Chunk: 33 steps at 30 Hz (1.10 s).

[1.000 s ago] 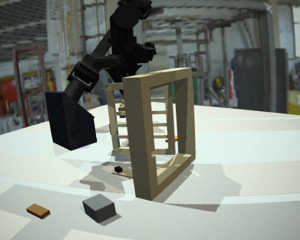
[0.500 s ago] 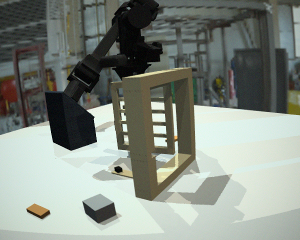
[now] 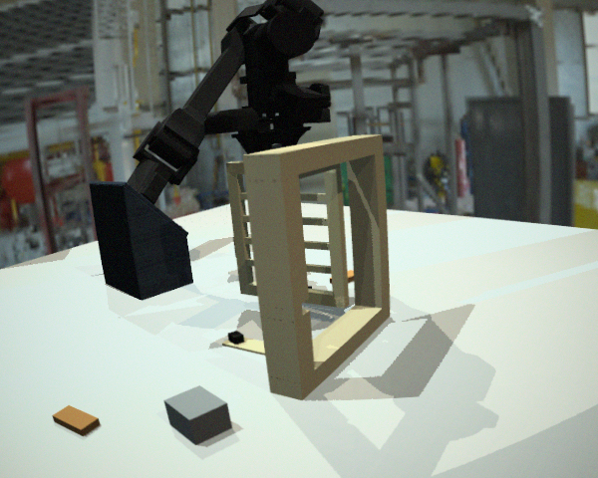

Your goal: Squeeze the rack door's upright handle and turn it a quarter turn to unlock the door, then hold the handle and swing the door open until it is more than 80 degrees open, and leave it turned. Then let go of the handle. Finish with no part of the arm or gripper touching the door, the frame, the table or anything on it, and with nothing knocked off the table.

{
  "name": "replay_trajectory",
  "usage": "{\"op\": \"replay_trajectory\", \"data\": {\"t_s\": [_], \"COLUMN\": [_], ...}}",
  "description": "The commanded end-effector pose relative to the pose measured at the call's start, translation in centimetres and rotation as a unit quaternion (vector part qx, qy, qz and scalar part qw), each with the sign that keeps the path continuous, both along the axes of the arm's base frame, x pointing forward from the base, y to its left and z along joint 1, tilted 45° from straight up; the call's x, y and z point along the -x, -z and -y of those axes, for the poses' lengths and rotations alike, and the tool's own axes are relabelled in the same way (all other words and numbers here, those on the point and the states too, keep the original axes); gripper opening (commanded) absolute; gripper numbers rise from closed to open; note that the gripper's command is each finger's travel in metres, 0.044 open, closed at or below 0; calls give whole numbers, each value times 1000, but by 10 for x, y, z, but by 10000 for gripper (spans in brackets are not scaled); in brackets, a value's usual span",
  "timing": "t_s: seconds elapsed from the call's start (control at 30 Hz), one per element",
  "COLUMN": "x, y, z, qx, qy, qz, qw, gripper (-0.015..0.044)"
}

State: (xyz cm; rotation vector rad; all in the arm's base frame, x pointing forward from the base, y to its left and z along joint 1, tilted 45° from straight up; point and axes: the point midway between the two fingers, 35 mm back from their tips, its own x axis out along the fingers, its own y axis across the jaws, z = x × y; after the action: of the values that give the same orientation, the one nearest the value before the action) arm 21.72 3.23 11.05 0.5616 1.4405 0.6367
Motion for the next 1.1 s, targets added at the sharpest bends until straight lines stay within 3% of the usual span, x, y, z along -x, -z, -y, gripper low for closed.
{"op": "replay_trajectory", "data": {"t_s": [0.0, 0.13, 0.5, 1.07], "x": [0, 0, 0, -1], "y": [-1, -1, -1, -18], "z": [0, 0, 0, 17], "qx": [-2, -2, -2, 2], "qy": [7, 7, 7, 21], "qz": [-6, -6, -6, -8], "qw": [1000, 1000, 1000, 1000], "gripper": [21, 21, 293, 293]}}
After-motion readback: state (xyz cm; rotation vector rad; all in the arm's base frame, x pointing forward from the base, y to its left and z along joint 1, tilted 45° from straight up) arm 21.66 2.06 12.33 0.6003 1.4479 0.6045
